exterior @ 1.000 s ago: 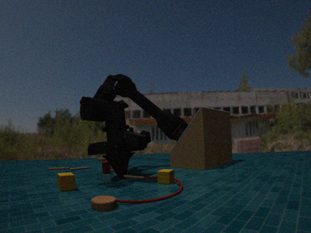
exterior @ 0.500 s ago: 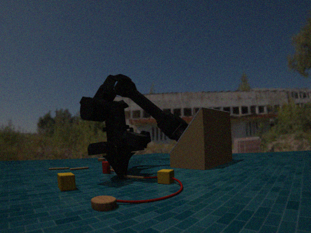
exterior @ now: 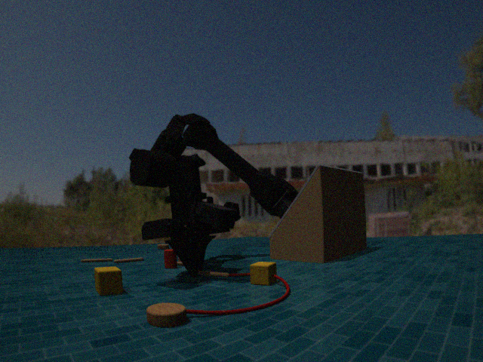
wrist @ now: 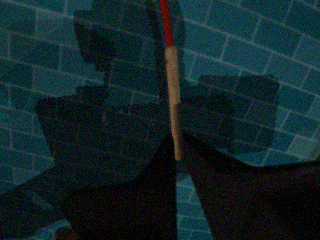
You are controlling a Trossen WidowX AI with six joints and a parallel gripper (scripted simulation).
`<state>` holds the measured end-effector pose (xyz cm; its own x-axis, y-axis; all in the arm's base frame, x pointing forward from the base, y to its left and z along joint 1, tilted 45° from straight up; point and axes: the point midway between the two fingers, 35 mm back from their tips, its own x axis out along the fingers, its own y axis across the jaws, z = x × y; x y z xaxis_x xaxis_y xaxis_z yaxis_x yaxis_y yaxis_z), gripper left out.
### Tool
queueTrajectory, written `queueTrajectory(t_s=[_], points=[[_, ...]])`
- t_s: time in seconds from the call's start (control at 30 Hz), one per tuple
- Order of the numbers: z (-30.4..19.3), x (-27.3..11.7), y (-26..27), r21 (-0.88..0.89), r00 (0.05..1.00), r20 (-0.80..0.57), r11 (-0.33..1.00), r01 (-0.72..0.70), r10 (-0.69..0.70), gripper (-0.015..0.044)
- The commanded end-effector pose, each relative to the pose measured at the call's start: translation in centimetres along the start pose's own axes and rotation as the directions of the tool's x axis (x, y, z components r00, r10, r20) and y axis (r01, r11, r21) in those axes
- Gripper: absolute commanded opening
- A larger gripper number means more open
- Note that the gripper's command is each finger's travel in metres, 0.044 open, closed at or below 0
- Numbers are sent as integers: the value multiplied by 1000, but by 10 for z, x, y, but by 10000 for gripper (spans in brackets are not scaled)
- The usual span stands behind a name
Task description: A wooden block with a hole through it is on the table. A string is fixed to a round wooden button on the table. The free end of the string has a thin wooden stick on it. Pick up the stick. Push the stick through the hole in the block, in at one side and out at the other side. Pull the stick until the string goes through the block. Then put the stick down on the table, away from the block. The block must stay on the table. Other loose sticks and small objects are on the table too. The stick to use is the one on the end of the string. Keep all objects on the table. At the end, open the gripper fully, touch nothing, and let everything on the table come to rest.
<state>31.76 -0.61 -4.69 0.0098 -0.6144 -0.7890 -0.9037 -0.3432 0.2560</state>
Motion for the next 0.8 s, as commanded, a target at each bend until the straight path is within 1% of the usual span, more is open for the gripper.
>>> queueTrajectory(t_s=[0.0, 0.3, 0.5, 0.57, 0.7, 0.77], points=[[-4, 3, 1, 7, 1000, -8, 1000, -5, 5, 0], [-4, 3, 1, 7, 1000, -8, 1000, -5, 5, 0], [0, 0, 0, 0, 1000, 0, 1000, 0, 0, 157], [1, -10, -2, 0, 1000, 1, 1000, 2, -2, 210], [9, -70, -3, 1, 1000, 2, 1000, 8, -8, 210], [11, -80, -2, 1, 1000, 1, 1000, 8, -8, 210]])
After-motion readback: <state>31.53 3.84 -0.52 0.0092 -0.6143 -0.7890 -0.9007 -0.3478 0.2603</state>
